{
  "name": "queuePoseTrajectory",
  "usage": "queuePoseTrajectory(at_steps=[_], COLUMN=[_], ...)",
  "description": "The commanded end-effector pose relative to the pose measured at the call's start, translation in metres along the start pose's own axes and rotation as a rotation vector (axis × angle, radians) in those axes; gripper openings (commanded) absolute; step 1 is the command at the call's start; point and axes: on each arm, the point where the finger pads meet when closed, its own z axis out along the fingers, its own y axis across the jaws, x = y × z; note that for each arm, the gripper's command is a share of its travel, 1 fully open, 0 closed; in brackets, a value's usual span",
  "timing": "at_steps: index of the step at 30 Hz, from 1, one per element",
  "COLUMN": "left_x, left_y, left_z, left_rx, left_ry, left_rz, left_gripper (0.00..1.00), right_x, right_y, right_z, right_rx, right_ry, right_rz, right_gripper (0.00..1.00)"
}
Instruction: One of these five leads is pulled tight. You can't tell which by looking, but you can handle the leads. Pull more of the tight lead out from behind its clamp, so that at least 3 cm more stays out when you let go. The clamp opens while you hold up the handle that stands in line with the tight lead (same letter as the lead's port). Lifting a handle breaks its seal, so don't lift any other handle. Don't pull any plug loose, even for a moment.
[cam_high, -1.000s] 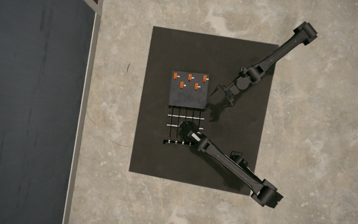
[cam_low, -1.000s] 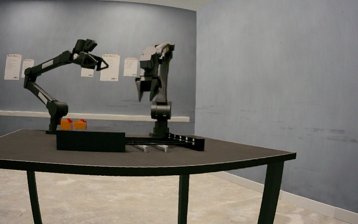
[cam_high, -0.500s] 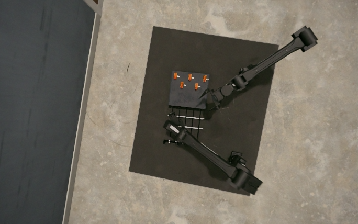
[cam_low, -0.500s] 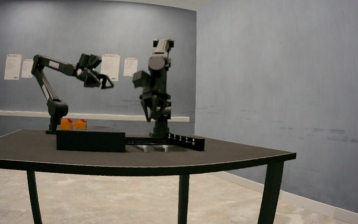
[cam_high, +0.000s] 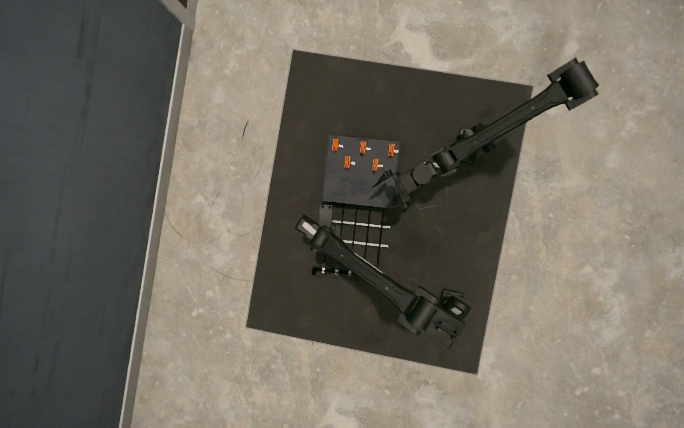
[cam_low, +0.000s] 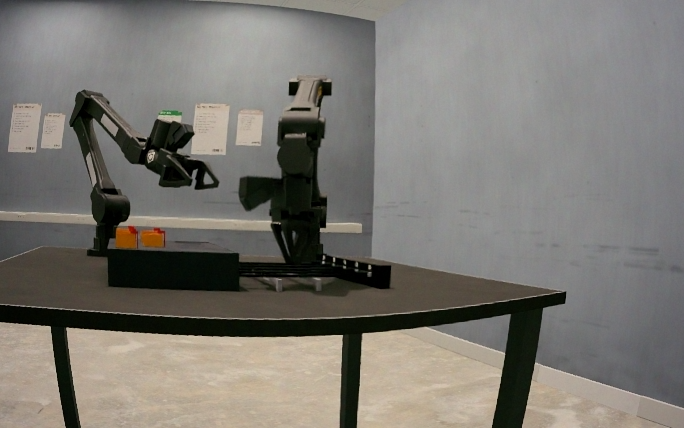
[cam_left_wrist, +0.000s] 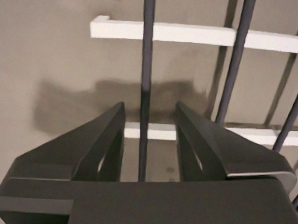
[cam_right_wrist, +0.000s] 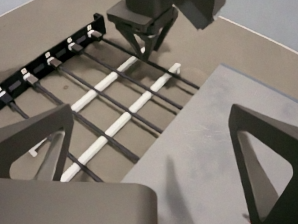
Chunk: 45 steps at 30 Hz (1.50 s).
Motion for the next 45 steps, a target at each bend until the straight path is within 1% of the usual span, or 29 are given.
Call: queuePoseTrajectory(at_steps=[1, 3, 4, 6, 7, 13, 14, 15, 16, 24, 25, 34, 45], left_x=[-0.01, -0.01, -0.011, -0.011, -0.011, -0.011, -0.011, -0.013, -0.013, -0.016, -0.012, -0.011, -0.011], left_y=[0.009, 0.009, 0.01, 0.01, 0.011, 0.011, 0.011, 0.014, 0.013, 0.021, 0.013, 0.012, 0.012], left_z=[-0.001, -0.001, -0.008, -0.008, -0.013, -0.013, -0.013, -0.01, 0.002, 0.011, 0.021, 0.034, 0.031], left_rx=[0.023, 0.023, 0.012, 0.012, 0.004, 0.004, 0.004, -0.002, 0.015, 0.009, 0.027, 0.027, 0.023], left_ry=[0.023, 0.025, 0.018, 0.018, 0.013, 0.013, 0.013, 0.01, 0.019, 0.016, 0.025, 0.025, 0.023], left_rz=[0.063, 0.055, 0.055, 0.055, 0.055, 0.055, 0.055, 0.056, 0.056, 0.053, 0.053, 0.053, 0.053], left_gripper=[0.32, 0.32, 0.32, 0.32, 0.32, 0.32, 0.32, 0.32, 0.32, 0.32, 0.32, 0.32, 0.32], right_x=[-0.021, -0.021, -0.021, -0.021, -0.021, -0.021, -0.017, -0.017, -0.017, -0.017, -0.017, -0.017, -0.017], right_y=[-0.002, -0.002, -0.002, -0.002, -0.002, -0.002, 0.0, 0.0, 0.0, 0.0, 0.0, 0.0, 0.0], right_z=[-0.001, -0.001, -0.001, -0.001, -0.001, -0.001, -0.001, -0.001, -0.001, -0.001, -0.001, -0.001, -0.001], right_rx=[0.004, 0.004, 0.004, 0.004, 0.004, 0.004, 0.001, 0.001, 0.001, 0.001, 0.001, 0.001, 0.001], right_ry=[-0.064, -0.064, -0.064, -0.064, -0.064, -0.064, -0.049, -0.049, -0.049, -0.049, -0.049, -0.049, -0.049], right_rz=[0.008, 0.008, 0.008, 0.008, 0.008, 0.008, 0.002, 0.002, 0.002, 0.002, 0.002, 0.002, 0.002], right_gripper=[1.0, 1.0, 1.0, 1.0, 1.0, 1.0, 1.0, 1.0, 1.0, 1.0, 1.0, 1.0, 1.0])
